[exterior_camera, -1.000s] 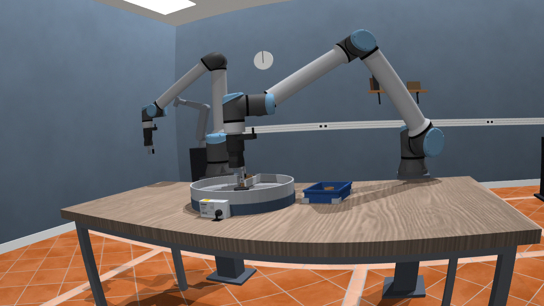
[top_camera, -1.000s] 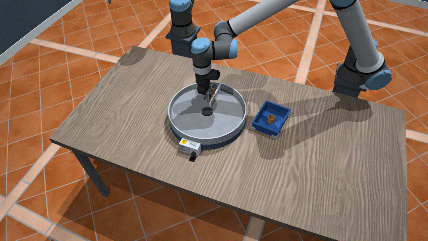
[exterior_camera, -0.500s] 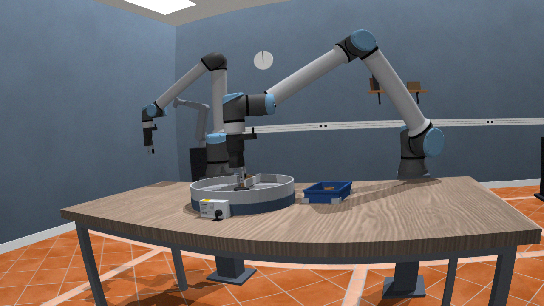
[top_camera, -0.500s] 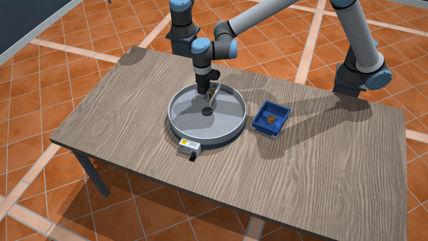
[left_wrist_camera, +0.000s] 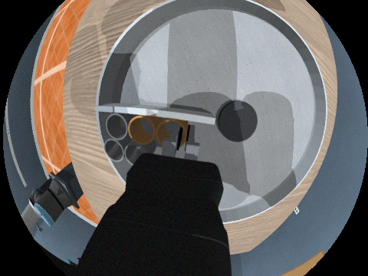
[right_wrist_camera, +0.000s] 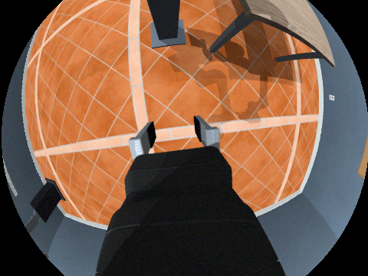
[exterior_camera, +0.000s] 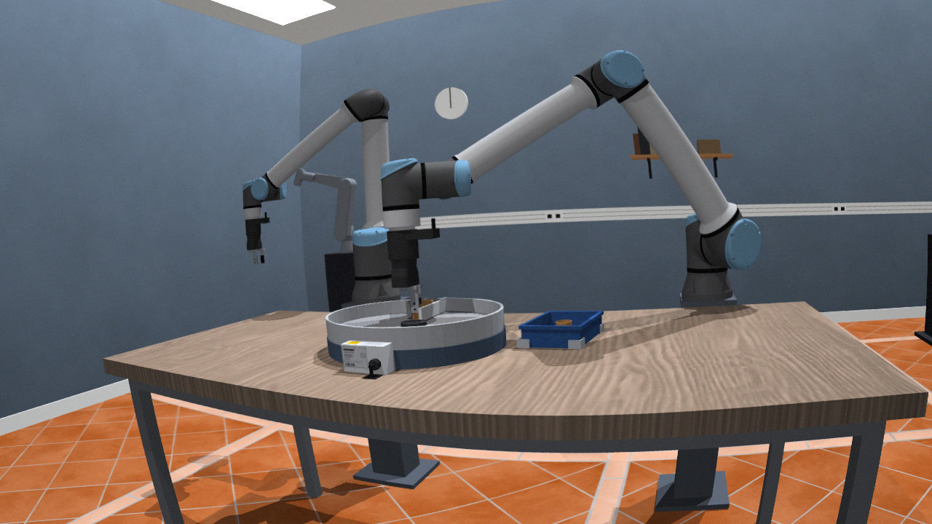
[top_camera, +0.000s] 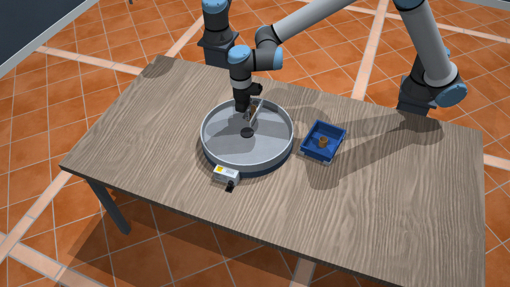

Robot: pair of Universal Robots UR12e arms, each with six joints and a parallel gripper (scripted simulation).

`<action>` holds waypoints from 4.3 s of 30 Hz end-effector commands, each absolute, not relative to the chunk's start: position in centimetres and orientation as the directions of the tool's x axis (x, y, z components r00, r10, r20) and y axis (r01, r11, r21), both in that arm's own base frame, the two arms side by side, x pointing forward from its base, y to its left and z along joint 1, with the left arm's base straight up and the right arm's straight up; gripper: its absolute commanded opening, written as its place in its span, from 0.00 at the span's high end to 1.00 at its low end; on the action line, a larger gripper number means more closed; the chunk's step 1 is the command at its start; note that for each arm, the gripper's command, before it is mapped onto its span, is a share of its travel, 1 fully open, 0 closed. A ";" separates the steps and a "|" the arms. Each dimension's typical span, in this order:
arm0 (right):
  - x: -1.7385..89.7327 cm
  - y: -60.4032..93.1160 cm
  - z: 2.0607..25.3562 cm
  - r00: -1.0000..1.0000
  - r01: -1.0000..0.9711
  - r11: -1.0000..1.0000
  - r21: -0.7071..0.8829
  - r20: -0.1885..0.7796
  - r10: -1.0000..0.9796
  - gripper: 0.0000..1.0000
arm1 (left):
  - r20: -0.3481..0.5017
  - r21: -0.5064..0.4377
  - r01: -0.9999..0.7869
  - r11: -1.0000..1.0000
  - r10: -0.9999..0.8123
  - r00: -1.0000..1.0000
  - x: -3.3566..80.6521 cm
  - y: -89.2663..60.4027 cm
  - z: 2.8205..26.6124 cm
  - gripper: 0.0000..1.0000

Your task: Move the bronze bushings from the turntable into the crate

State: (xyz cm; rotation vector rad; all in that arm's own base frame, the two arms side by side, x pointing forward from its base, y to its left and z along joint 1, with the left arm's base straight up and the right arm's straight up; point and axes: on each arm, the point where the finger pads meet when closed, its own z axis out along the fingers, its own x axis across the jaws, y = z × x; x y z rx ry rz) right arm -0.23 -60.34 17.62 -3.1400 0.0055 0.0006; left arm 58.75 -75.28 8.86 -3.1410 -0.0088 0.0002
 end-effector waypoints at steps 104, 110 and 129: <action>-0.2 -60.4 17.7 1.000 -0.003 -1.000 0.000 0.000 -0.003 0.00 | 0.001 0.002 0.006 -1.000 0.006 1.000 58.7 -75.1 15.8 1.00; -0.2 -60.4 17.7 1.000 -0.003 -1.000 0.000 0.000 -0.003 0.00 | 0.001 0.002 0.006 -1.000 0.006 1.000 58.7 -74.6 15.8 1.00; -0.2 -60.4 17.7 1.000 -0.003 -1.000 0.000 0.000 -0.003 0.00 | 0.001 0.002 0.006 -1.000 0.006 1.000 57.5 -67.4 15.8 1.00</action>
